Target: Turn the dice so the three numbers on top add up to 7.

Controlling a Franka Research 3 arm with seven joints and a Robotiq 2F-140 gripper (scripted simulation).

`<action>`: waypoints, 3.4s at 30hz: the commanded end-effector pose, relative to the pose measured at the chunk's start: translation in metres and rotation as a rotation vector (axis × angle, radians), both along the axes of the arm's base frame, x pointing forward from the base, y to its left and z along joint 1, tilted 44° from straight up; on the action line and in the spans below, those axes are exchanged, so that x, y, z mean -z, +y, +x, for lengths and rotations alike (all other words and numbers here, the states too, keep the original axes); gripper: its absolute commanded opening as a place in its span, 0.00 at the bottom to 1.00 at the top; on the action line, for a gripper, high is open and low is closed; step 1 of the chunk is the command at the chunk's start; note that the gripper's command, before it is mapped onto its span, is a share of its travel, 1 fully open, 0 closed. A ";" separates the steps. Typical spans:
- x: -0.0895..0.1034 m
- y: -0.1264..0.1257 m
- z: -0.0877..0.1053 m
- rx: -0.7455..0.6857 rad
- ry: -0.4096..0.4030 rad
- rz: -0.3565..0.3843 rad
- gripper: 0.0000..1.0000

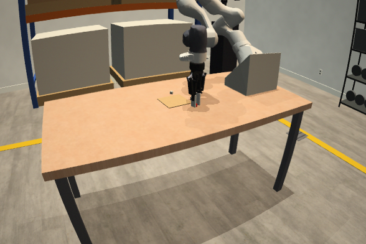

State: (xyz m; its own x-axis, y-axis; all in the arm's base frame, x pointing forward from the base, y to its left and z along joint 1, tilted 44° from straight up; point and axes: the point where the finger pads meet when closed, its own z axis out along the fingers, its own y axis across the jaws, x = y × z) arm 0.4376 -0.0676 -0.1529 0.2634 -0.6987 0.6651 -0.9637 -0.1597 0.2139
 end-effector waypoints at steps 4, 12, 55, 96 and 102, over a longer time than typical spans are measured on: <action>0.003 -0.002 0.002 0.004 -0.011 0.004 0.19; 0.003 -0.002 0.002 0.004 -0.011 0.004 0.19; 0.003 -0.002 0.002 0.004 -0.011 0.004 0.07; -0.063 0.063 0.006 0.004 -0.011 0.004 0.07; -0.069 0.068 0.006 0.004 -0.011 0.004 0.07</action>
